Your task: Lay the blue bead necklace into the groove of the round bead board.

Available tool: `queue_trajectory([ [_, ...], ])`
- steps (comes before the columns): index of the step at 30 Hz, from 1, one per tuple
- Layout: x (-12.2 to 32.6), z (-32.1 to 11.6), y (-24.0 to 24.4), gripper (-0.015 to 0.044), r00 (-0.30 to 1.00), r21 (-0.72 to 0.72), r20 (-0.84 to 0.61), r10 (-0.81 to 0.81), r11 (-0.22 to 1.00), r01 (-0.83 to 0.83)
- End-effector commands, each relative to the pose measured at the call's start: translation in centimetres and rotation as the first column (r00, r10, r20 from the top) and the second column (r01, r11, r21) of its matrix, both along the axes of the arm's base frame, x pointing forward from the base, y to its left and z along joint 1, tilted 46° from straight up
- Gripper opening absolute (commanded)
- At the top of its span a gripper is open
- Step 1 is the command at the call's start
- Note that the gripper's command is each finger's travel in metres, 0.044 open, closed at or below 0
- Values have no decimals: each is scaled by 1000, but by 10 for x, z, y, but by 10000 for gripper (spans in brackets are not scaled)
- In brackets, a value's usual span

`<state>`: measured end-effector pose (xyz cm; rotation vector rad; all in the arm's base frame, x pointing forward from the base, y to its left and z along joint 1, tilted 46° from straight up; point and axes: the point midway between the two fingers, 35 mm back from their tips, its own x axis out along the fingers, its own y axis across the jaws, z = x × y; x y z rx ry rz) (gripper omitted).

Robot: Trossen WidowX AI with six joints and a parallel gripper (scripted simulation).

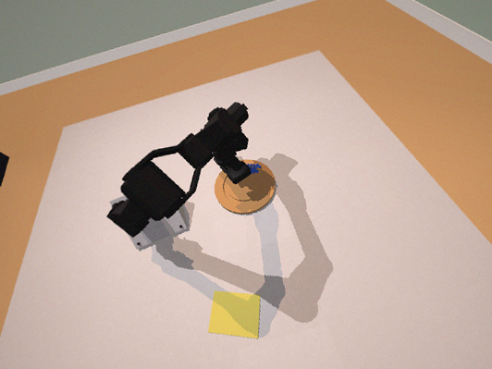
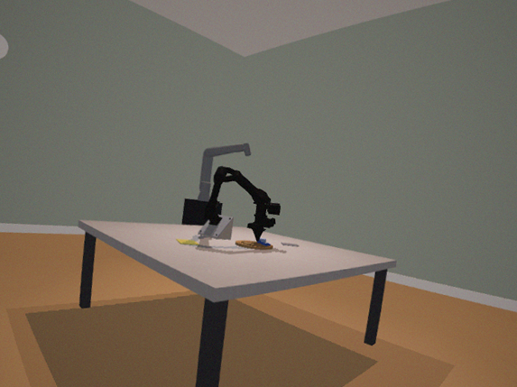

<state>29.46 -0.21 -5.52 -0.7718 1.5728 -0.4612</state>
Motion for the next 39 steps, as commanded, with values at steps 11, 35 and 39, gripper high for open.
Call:
queue_trajectory([
  [11,0,0,0,0,1000,1,1,-1,1000,1],
  [35,0,7,7,210,1000,-6,-10,1,1000,-1],
  [39,0,7,7,315,1000,-6,-10,1,1000,-1],
])
